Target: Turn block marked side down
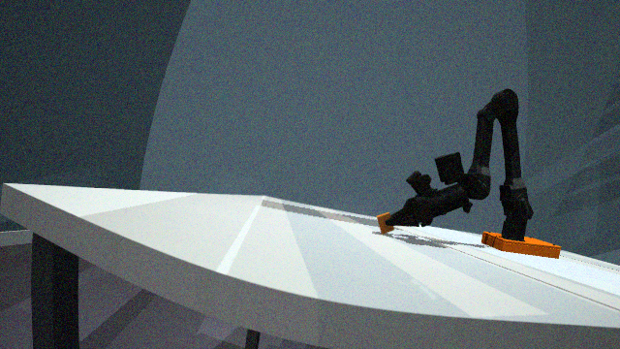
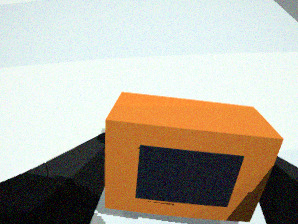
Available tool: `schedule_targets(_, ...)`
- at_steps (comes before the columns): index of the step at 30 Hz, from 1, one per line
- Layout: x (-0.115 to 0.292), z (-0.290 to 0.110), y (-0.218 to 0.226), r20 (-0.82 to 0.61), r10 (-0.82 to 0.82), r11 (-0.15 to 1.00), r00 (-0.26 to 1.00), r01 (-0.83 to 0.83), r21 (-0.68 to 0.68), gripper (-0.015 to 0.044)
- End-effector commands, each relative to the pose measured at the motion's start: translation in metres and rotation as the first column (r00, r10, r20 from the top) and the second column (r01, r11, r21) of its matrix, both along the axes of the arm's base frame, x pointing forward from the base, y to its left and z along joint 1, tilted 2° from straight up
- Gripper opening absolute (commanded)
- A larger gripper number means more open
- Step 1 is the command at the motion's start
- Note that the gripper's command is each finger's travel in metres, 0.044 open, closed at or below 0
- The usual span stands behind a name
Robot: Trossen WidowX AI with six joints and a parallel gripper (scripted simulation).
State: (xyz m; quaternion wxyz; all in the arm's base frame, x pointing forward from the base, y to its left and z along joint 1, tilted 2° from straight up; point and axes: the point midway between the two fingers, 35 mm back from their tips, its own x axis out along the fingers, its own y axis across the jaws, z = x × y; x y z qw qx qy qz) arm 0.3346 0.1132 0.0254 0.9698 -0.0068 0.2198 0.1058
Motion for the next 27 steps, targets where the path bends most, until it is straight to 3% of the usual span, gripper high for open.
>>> schedule_targets(1,-0.0095,-0.0018,-0.0043,0.036,-0.005,1.000,0.999,0.005,0.003,0.0000)
schedule_targets(20,-0.0111,0.0022,-0.0049,0.069,-0.007,1.000,0.998,0.007,0.010,0.0000)
schedule_targets(27,-0.0111,0.0022,-0.0049,0.069,-0.007,1.000,0.998,0.007,0.010,0.0184)
